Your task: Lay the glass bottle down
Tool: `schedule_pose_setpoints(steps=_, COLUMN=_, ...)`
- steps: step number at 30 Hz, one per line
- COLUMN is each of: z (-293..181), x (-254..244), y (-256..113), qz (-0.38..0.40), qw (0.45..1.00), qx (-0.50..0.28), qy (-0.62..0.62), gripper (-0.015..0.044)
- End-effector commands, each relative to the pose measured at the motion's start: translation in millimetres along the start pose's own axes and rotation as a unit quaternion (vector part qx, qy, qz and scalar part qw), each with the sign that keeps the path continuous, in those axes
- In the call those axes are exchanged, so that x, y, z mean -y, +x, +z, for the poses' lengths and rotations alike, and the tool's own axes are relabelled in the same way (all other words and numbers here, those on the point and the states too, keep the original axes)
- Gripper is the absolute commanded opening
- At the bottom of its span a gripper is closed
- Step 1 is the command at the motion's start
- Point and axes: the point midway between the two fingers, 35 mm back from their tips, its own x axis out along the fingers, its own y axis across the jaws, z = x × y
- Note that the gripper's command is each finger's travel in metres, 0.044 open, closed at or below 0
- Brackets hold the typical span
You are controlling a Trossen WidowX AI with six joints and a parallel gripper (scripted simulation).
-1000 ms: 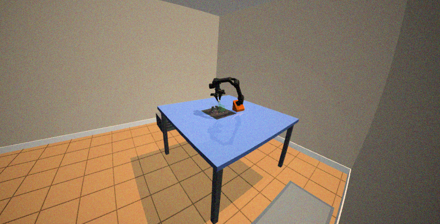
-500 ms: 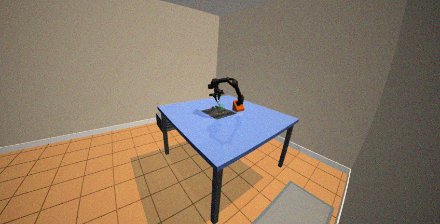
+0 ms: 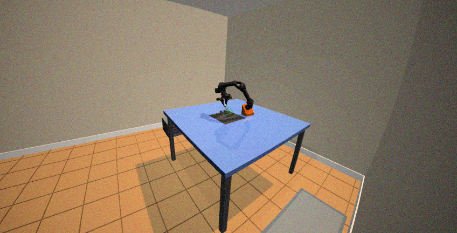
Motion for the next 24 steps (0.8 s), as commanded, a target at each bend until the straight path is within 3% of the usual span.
schedule_pose_setpoints(steps=1, z=-7, x=3, y=3, qz=-0.001, qw=1.000, qx=-0.001, qy=-0.002, gripper=0.0114)
schedule_pose_setpoints(steps=24, z=-33, x=8, y=16, qz=0.005, qw=1.000, qx=0.004, qy=0.004, gripper=0.0114)
